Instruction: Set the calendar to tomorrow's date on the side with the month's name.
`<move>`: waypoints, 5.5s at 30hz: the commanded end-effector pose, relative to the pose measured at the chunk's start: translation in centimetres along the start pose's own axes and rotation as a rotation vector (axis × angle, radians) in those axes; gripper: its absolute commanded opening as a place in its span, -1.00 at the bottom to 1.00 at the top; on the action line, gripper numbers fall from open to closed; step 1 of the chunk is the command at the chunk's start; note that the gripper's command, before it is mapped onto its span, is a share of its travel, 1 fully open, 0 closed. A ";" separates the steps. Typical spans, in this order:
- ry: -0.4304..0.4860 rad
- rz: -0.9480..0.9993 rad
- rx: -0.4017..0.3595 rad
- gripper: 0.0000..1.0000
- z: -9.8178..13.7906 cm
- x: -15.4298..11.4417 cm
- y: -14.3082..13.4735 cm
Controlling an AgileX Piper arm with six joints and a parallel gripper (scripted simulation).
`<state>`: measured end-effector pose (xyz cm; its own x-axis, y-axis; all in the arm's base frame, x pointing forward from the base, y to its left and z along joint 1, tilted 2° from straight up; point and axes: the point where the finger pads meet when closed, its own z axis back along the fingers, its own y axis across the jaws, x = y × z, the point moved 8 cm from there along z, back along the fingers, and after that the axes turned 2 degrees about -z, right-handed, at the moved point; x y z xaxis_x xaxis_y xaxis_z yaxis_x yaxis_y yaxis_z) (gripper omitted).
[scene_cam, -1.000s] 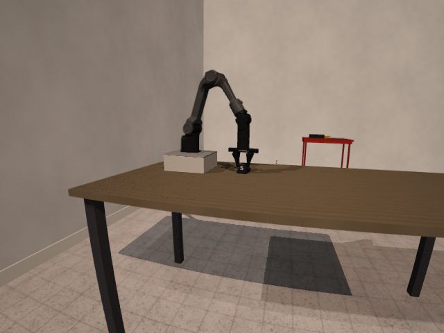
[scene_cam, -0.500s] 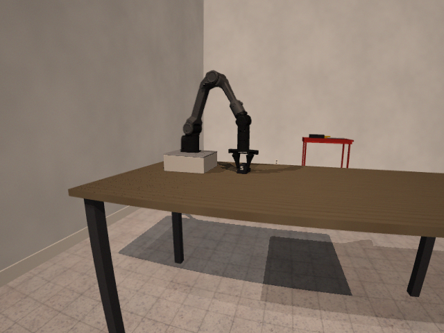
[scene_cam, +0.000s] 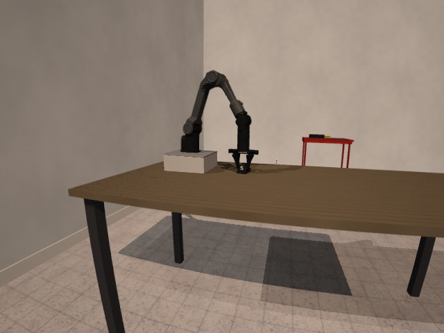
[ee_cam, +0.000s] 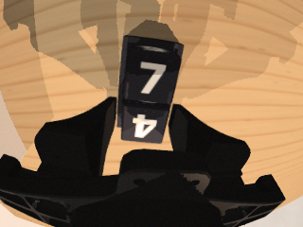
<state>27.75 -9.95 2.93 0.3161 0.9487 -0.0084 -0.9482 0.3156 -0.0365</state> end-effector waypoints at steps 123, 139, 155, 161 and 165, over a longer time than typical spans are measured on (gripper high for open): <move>0.002 -0.002 0.003 -0.24 5.2 12.7 0.5; 0.001 -0.001 0.003 -0.24 -0.3 12.7 0.5; 0.000 -0.001 0.000 -0.24 -0.6 12.8 0.5; 0.000 -0.001 0.000 -0.24 -0.6 12.8 0.5; 0.000 -0.001 0.000 -0.24 -0.6 12.8 0.5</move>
<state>31.38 2.33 2.23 0.3161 0.9487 -0.0082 -0.9482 0.3156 -0.0355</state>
